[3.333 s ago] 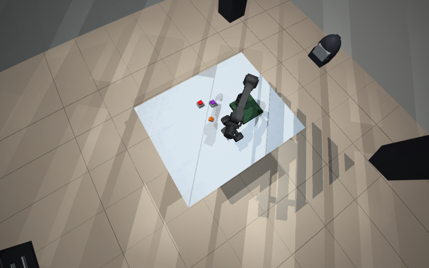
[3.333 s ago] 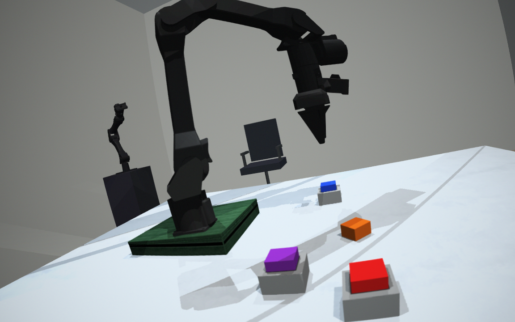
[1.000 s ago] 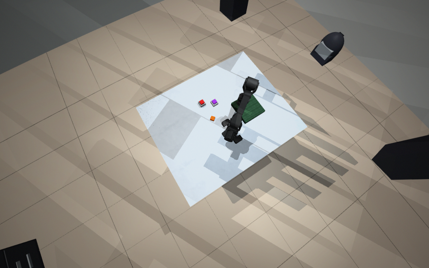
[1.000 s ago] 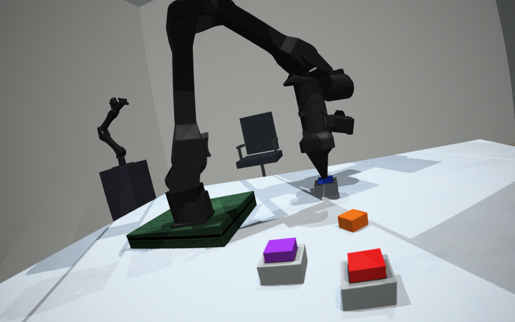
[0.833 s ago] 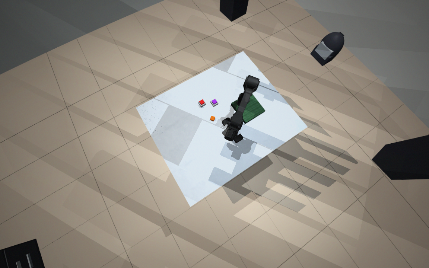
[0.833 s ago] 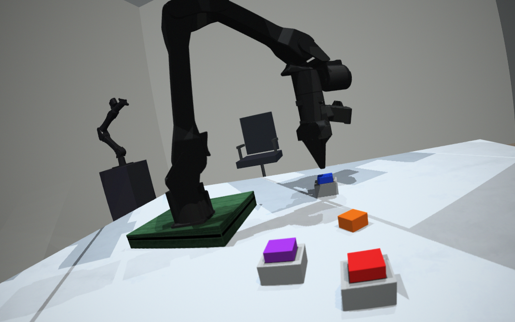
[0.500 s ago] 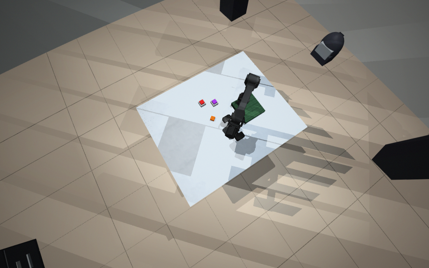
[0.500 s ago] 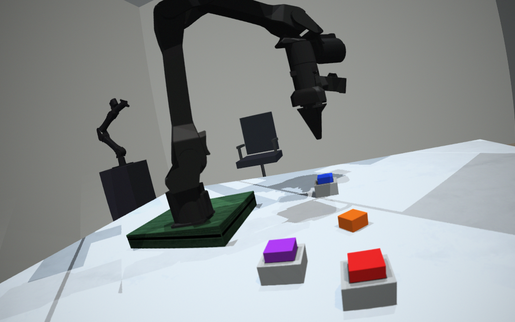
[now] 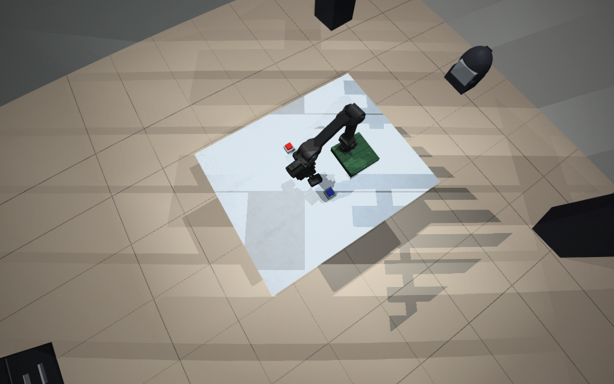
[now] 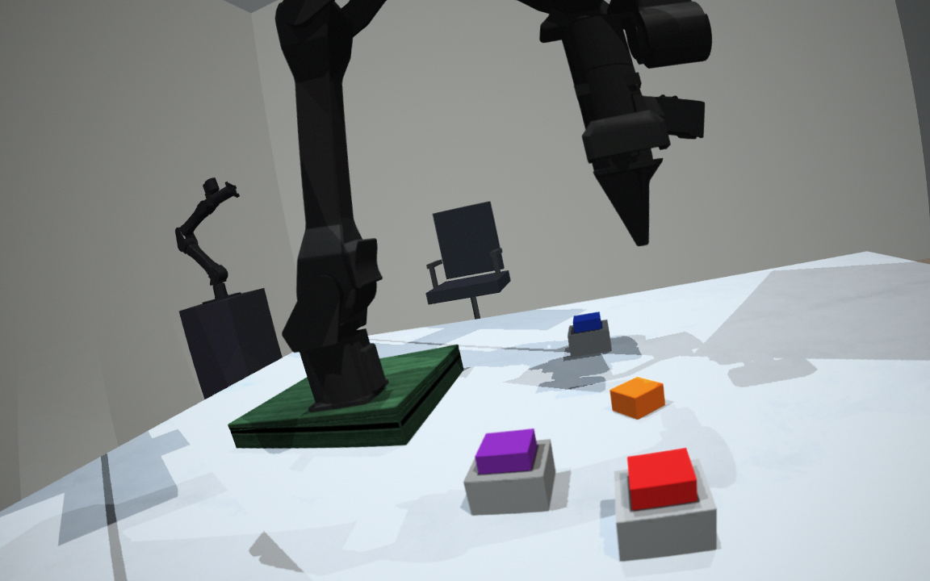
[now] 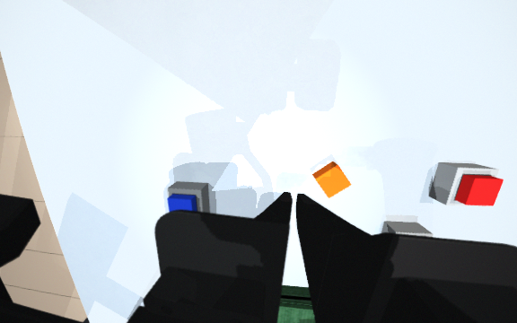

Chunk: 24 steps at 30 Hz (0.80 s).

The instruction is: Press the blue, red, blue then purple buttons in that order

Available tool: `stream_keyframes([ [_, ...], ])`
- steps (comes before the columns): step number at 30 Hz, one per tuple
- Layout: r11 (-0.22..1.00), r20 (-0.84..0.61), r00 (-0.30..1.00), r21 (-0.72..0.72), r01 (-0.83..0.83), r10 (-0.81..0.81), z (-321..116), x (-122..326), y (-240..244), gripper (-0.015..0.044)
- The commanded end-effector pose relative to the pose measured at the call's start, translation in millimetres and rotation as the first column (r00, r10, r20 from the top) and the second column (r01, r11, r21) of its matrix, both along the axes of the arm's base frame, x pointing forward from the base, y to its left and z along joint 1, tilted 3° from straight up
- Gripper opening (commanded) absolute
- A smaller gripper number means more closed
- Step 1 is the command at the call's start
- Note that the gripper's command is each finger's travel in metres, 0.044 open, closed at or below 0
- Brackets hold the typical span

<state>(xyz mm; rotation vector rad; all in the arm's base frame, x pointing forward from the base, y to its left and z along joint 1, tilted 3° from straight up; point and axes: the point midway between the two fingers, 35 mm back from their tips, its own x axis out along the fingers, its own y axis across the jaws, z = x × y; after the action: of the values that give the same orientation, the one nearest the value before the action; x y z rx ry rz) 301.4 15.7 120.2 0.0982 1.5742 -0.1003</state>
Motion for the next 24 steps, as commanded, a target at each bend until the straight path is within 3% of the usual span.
stream_keyframes([
  [1, 1.0, -0.001, 1.0, -0.009, -0.007, 0.007, 1, 6, -53, 0.002],
  [13, 0.999, -0.013, 0.999, 0.004, -0.04, 0.04, 0, -38, -215, 0.002],
  [18, 0.999, -0.013, 0.999, 0.005, -0.042, 0.042, -3, -43, -224, 0.002],
  [24, 0.999, -0.013, 0.999, 0.005, -0.042, 0.042, -62, -44, -223, 0.002],
])
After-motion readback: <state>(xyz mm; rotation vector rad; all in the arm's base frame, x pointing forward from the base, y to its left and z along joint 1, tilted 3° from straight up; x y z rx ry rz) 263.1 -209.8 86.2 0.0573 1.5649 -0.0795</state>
